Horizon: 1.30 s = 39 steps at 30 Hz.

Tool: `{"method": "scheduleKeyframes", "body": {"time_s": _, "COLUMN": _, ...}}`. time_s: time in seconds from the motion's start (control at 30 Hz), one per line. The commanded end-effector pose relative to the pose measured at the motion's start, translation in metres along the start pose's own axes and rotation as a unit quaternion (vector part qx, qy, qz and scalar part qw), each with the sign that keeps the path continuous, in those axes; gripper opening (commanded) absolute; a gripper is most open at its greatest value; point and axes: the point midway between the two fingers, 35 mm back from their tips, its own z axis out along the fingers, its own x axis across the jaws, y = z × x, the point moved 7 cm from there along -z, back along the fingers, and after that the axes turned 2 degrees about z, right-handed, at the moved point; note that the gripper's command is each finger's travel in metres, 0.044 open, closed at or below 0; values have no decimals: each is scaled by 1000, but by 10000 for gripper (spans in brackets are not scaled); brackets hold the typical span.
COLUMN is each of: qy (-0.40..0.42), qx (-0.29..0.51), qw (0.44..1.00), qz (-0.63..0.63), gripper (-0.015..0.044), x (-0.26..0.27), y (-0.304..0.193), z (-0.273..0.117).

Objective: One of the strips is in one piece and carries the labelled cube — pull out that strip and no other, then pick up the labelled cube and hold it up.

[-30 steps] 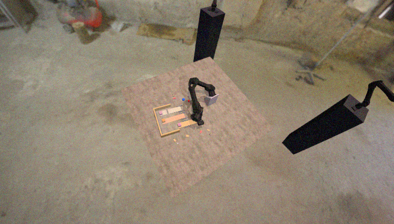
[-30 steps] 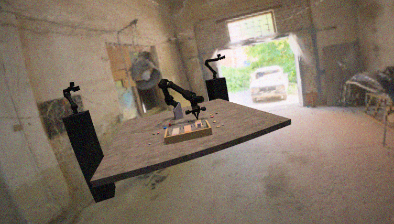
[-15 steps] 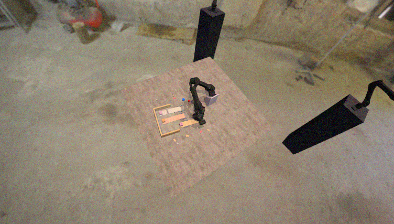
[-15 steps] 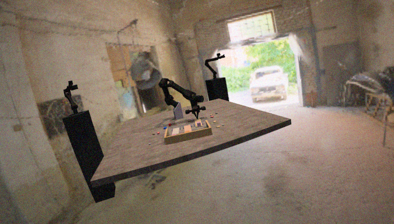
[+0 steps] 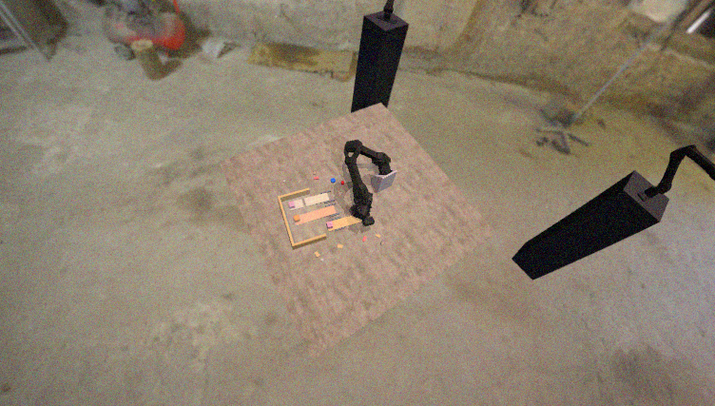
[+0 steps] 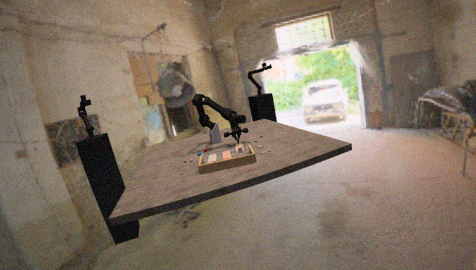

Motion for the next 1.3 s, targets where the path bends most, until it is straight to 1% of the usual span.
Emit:
{"method": "scheduleKeyframes", "body": {"time_s": 0.0, "qy": -7, "qx": 15, "qw": 1000, "qz": -4, "gripper": 0, "x": -6, "y": -8, "z": 5}}
{"method": "scheduleKeyframes", "body": {"time_s": 0.7, "qy": -7, "qx": 15, "qw": 1000, "qz": -4, "gripper": 0, "x": -6, "y": -8, "z": 5}}
{"method": "scheduleKeyframes", "body": {"time_s": 0.73, "qy": 0, "qx": 1, "qw": 1000, "qz": 0, "gripper": 0, "x": 0, "y": 0, "z": -2}}
{"method": "scheduleKeyframes", "body": {"time_s": 0.87, "qy": -5, "qx": 14, "qw": 1000, "qz": -4, "gripper": 0, "x": 2, "y": 4, "z": -40}}
{"method": "scheduleKeyframes", "body": {"time_s": 1.13, "qy": -6, "qx": 15, "qw": 1000, "qz": -4, "gripper": 0, "x": 0, "y": 1, "z": -43}}
{"method": "scheduleKeyframes", "body": {"time_s": 1.27, "qy": -6, "qx": 15, "qw": 1000, "qz": 9, "gripper": 105, "x": 0, "y": 22, "z": -41}}
